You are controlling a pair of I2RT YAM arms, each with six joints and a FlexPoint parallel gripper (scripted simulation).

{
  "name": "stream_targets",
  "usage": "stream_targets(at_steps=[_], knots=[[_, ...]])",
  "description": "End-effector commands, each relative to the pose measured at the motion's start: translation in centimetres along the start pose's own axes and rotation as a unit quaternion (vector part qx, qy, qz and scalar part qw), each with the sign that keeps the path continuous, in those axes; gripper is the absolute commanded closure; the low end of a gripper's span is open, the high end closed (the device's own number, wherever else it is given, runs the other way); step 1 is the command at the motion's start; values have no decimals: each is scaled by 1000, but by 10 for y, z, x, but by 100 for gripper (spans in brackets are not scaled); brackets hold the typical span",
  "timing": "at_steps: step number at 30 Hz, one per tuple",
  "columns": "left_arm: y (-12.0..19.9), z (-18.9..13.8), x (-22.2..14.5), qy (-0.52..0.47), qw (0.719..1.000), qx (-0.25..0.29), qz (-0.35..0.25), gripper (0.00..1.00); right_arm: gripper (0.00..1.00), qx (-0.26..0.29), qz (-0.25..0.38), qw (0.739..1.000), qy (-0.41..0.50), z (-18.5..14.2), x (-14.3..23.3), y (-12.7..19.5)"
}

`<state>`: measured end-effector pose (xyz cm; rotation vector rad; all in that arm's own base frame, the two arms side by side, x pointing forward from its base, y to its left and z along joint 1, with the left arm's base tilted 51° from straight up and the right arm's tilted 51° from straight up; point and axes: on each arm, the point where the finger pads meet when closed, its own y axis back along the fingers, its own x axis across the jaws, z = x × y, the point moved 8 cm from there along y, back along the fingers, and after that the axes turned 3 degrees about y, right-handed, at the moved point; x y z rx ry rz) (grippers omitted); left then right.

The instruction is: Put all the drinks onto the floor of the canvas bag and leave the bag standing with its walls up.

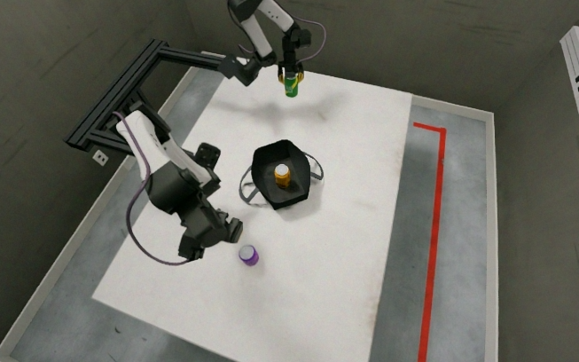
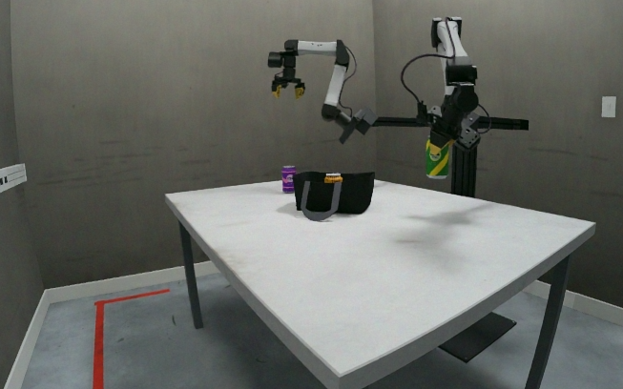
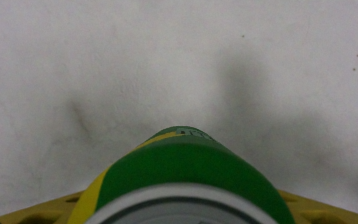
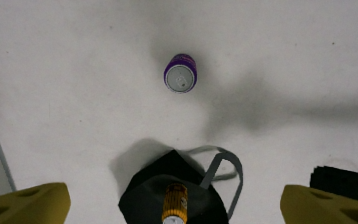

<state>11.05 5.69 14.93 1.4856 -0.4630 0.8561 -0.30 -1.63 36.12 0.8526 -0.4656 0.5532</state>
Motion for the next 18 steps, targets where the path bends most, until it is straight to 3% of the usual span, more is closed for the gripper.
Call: stream_targets(at_steps=[1, 18], knots=[[10, 9, 6, -16, 1000, -23, 11, 33, 0, 0, 1, 1000, 1, 1, 2, 3], [0, 8, -2, -3, 1000, -27, -2, 33, 0, 0, 1, 1000, 1, 1, 2, 3]])
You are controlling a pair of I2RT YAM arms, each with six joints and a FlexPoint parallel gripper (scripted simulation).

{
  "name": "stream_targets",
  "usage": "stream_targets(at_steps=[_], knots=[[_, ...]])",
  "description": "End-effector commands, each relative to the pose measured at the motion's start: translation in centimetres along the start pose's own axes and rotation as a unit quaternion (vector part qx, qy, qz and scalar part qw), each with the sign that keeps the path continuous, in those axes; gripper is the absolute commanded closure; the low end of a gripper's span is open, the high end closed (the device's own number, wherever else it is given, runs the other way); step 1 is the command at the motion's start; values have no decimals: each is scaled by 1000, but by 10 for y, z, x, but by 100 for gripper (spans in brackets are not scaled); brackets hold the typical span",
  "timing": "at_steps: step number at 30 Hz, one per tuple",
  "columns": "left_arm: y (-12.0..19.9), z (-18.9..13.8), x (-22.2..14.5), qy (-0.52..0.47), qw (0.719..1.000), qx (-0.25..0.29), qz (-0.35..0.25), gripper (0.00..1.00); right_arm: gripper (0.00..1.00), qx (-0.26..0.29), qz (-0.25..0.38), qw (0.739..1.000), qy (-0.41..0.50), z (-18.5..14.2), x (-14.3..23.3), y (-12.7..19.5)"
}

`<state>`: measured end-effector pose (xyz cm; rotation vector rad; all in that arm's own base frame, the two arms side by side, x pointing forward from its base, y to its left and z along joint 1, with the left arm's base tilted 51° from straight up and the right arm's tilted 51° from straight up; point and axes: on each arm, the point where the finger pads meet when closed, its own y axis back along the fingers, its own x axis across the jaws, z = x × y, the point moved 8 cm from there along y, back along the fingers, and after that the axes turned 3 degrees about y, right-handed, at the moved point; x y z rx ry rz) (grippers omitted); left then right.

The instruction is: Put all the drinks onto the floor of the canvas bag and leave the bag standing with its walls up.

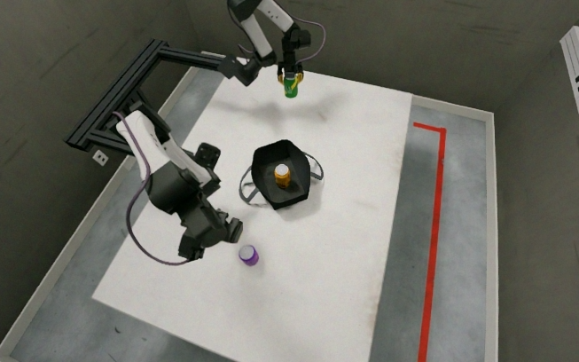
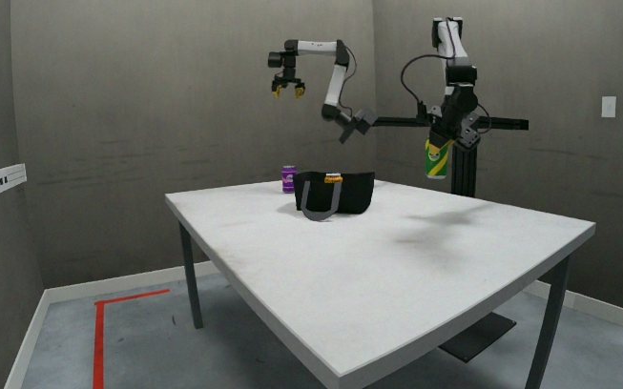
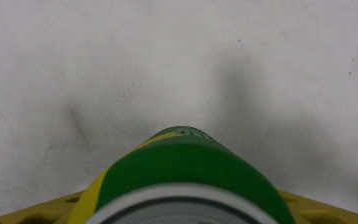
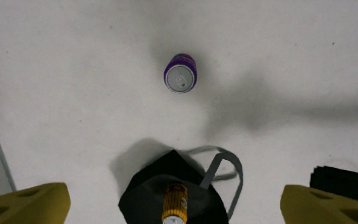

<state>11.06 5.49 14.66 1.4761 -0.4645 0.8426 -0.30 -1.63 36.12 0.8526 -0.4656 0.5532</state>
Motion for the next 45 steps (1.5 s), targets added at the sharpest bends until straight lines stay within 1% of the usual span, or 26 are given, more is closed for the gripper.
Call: stream_targets(at_steps=[1, 3, 4, 5, 6, 9, 16, 17, 19, 20, 21, 27, 28, 33, 34, 37, 43, 45], knots=[[2, 6, 0, -1, 1000, -21, 2, 33, 0, 0, 1, 1000, 1, 1, 2, 3], [2, 5, 1, -3, 1000, -19, 4, 33, 0, 0, 1, 1000, 1, 1, 2, 3], [-5, 3, -3, 27, 1000, 14, 8, 33, 0, 0, 1, 1000, 1, 1, 2, 3], [-5, 6, -3, 29, 999, 19, 9, 33, 0, 0, 1, 1000, 1, 1, 2, 3], [-6, 9, -6, 32, 999, 18, 1, 33, 0, 0, 1, 1000, 1, 1, 2, 3], [-7, 18, -3, 26, 999, 20, 17, 33, 0, 0, 1, 1000, 1, 1, 2, 3], [-16, 36, -9, 25, 999, 27, 18, 33, 0, 0, 1, 1000, 1, 1, 2, 3], [-13, 43, -9, -9, 1000, -12, 5, 33, 0, 0, 1, 1000, 1, 1, 2, 3], [-13, 43, -9, -9, 1000, -12, 5, 33, 0, 0, 1, 1000, 1, 1, 2, 3], [-20, 41, -13, 30, 999, 33, 18, 33, 0, 0, 1, 1000, 1, 1, 2, 3], [-21, 43, -14, 32, 999, 35, 20, 33, 0, 0, 1, 1000, 1, 1, 2, 3], [-27, 67, -15, 39, 998, 27, 36, 33, 0, 0, 1, 1000, 1, 1, 2, 3], [-28, 71, -15, 32, 999, 20, 33, 33, 0, 0, 1, 1000, 1, 1, 2, 3], [-35, 85, -21, 35, 999, 23, 32, 33, 0, 0, 1, 1000, 1, 1, 2, 3], [-32, 86, -21, 5, 1000, 9, 13, 33, 0, 0, 1, 1000, 1, 1, 2, 3], [-32, 85, -20, -7, 1000, 2, 8, 33, 0, 0, 1, 1000, 1, 1, 2, 3], [-31, 82, -12, 8, 1000, 12, 12, 33, 0, 0, 1, 1000, 1, 1, 2, 3], [-30, 85, -11, 7, 1000, 8, 13, 33, 0, 0, 1, 1000, 1, 1, 2, 3]])
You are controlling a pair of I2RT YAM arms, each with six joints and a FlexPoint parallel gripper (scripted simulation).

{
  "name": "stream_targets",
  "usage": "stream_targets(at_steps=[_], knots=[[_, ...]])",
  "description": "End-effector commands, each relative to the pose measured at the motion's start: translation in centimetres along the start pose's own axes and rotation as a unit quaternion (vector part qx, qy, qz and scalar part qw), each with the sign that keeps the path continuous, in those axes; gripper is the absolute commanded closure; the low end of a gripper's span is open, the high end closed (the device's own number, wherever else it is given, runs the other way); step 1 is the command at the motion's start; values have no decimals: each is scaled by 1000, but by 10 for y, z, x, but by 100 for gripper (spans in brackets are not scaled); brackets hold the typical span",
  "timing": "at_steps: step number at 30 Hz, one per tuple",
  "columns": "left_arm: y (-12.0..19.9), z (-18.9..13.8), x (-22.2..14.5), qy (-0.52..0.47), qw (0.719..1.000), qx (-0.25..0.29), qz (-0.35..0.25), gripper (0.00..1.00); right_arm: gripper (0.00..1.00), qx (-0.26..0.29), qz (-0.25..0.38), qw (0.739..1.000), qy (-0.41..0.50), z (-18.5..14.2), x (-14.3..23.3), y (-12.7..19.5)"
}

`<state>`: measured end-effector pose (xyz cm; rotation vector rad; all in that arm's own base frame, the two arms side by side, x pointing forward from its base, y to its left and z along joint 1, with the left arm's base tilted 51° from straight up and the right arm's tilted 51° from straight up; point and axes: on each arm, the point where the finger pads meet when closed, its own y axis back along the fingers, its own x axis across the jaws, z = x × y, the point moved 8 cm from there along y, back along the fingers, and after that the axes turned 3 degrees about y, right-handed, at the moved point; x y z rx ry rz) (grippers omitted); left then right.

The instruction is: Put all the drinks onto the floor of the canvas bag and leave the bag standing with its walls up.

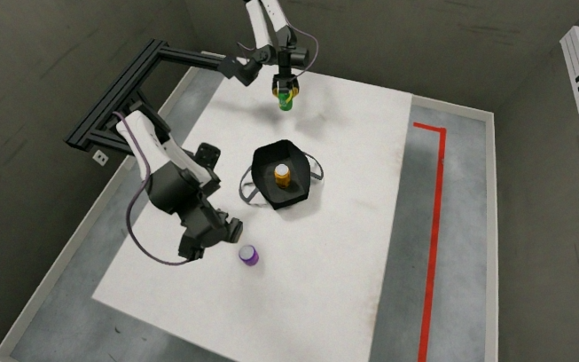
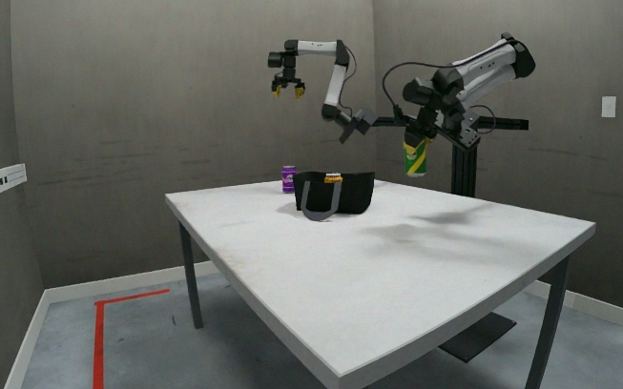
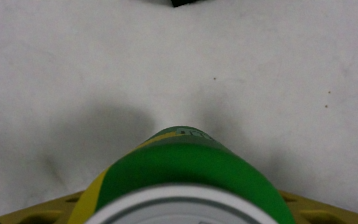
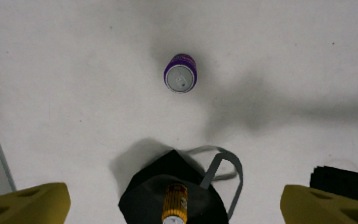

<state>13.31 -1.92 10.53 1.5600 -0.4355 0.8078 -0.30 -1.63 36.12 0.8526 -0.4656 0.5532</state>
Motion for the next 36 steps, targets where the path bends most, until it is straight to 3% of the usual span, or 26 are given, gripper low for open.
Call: stream_targets(at_steps=[1, 12, 13, 17, 20, 25, 27, 34, 36], knots=[[8, 11, 20, 26, 999, -25, 33, 33, 0, 0, 1, 1000, 1, 1, 2, 3], [11, 13, 21, 19, 998, -47, 35, 33, 0, 0, 1, 1000, 1, 1, 2, 3], [2, 9, 6, 11, 999, -40, 19, 33, 0, 0, 1, 1000, 1, 1, 2, 3], [12, 12, 19, 30, 998, -43, 39, 33, 0, 0, 1, 1000, 1, 1, 2, 3], [2, 9, 4, 19, 999, -31, 21, 33, 0, 0, 1, 1000, 1, 1, 2, 3], [10, 12, 16, 29, 998, -43, 37, 33, 0, 0, 1, 1000, 1, 1, 2, 3], [2, 8, 1, 17, 999, -30, 17, 33, 0, 0, 1, 1000, 1, 1, 2, 3], [10, 9, 16, 22, 998, -55, 37, 33, 0, 0, 1, 1000, 1, 1, 2, 3], [2, 6, 3, 15, 998, -49, 22, 33, 0, 0, 1, 1000, 1, 1, 2, 3]])
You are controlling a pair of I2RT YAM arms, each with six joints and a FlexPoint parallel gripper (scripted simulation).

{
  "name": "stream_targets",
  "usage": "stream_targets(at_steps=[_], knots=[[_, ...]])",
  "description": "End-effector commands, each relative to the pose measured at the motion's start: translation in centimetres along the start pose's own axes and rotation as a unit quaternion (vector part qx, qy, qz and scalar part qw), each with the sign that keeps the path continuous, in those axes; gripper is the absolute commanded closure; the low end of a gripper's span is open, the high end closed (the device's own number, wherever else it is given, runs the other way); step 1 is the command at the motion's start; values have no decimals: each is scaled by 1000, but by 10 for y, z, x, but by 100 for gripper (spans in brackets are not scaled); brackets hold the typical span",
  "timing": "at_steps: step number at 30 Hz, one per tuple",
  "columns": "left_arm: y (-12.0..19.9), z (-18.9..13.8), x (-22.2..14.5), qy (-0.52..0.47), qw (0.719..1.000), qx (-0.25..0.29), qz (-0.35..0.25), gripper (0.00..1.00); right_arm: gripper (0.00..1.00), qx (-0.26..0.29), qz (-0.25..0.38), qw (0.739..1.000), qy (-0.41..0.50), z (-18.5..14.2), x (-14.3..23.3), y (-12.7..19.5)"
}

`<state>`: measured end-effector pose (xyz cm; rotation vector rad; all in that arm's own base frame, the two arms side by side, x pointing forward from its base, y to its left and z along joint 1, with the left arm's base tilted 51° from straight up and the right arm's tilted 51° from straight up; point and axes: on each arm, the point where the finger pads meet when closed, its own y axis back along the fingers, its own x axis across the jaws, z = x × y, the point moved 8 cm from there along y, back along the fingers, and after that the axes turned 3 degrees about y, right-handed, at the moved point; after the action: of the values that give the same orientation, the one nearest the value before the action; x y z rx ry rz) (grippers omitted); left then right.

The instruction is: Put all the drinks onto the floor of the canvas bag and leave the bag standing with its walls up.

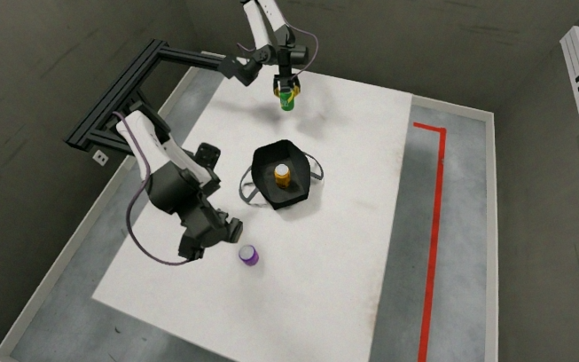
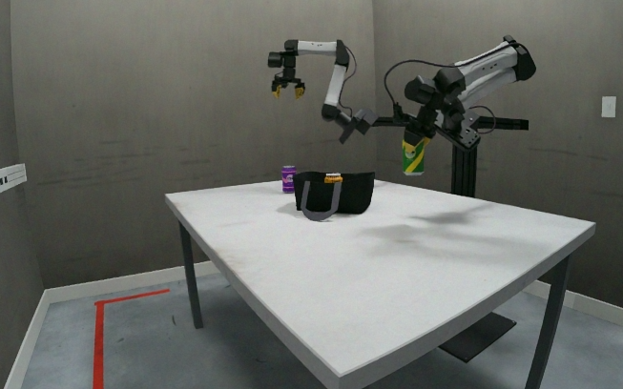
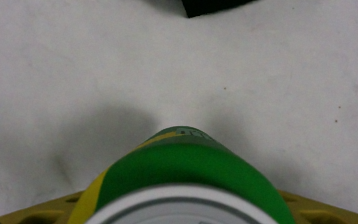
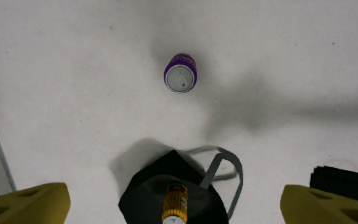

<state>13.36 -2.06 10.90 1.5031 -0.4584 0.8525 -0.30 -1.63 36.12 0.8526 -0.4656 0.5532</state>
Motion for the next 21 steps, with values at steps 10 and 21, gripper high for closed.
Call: stream_targets(at_steps=[10, 21], knots=[[-5, 20, 2, 32, 999, -23, 23, 33, 0, 0, 1, 1000, 1, 1, 2, 3], [-16, 51, -3, 16, 999, -33, 13, 33, 0, 0, 1, 1000, 1, 1, 2, 3]])
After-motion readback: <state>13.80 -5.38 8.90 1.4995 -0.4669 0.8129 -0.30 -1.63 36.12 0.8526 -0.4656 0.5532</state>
